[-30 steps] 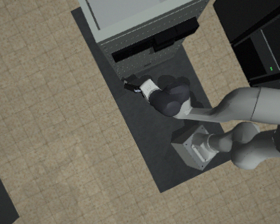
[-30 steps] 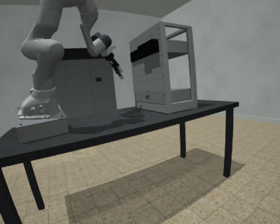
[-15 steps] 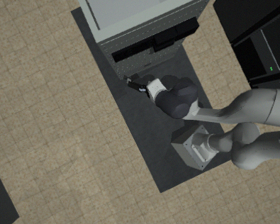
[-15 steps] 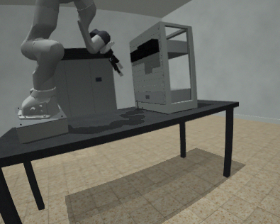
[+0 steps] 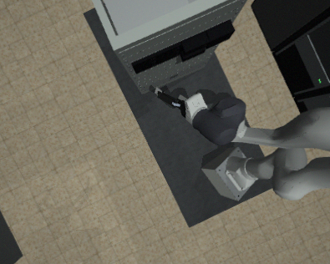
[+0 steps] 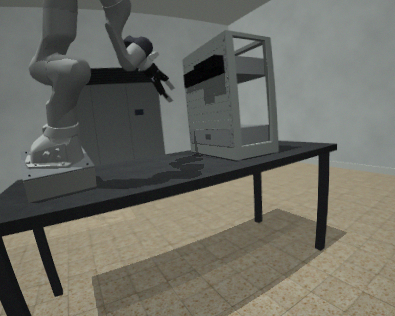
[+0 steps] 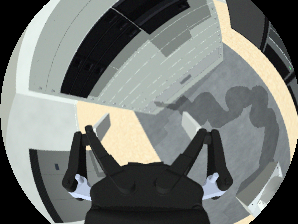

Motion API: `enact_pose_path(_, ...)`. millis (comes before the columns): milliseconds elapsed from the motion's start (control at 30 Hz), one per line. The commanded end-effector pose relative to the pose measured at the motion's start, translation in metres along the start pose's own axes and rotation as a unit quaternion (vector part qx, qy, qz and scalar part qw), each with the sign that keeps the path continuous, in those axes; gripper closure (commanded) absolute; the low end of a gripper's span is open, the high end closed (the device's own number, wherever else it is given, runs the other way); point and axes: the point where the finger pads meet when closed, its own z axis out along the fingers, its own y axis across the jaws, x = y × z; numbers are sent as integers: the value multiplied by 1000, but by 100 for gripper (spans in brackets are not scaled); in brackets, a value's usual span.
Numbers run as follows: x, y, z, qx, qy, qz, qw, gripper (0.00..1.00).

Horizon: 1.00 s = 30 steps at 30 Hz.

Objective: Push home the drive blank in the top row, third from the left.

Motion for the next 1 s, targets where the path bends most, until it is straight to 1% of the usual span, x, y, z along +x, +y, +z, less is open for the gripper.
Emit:
enact_pose_path(0, 10, 3, -10, 17, 25, 71, 997, 0)
enact_pose_path(100, 10, 3, -10, 17, 25, 71, 997, 0)
enact_pose_path(133, 16, 4, -17, 24, 34, 86, 995, 0)
enact_pose_path(200, 16, 4, -17, 24, 34, 86, 995, 0)
enact_pose_path(233, 22, 5, -24, 32, 43, 101, 993, 0)
enact_pose_path(333, 22, 5, -24, 32, 43, 101, 993, 0)
enact_pose_path(367, 28, 6, -31, 41, 52, 117, 991, 0)
enact_pose_path(467, 28, 6, -31, 41, 52, 117, 991, 0)
enact_pose_path(500, 34, 8, -38, 50, 62, 132, 988, 0)
enact_pose_path(600, 34, 8, -38, 50, 62, 132, 988, 0)
enact_pose_path(633, 40, 9, -45, 60, 71, 147, 985, 0)
enact_pose_path(733, 40, 9, -45, 60, 71, 147, 985, 0)
enact_pose_path(767, 47, 11, -52, 70, 81, 161, 981, 0)
enact_pose_path(867, 47, 11, -52, 70, 81, 161, 981, 0)
enact_pose_path(900, 53, 13, -59, 81, 92, 176, 977, 0)
enact_pose_path(967, 53, 13, -59, 81, 92, 176, 977, 0)
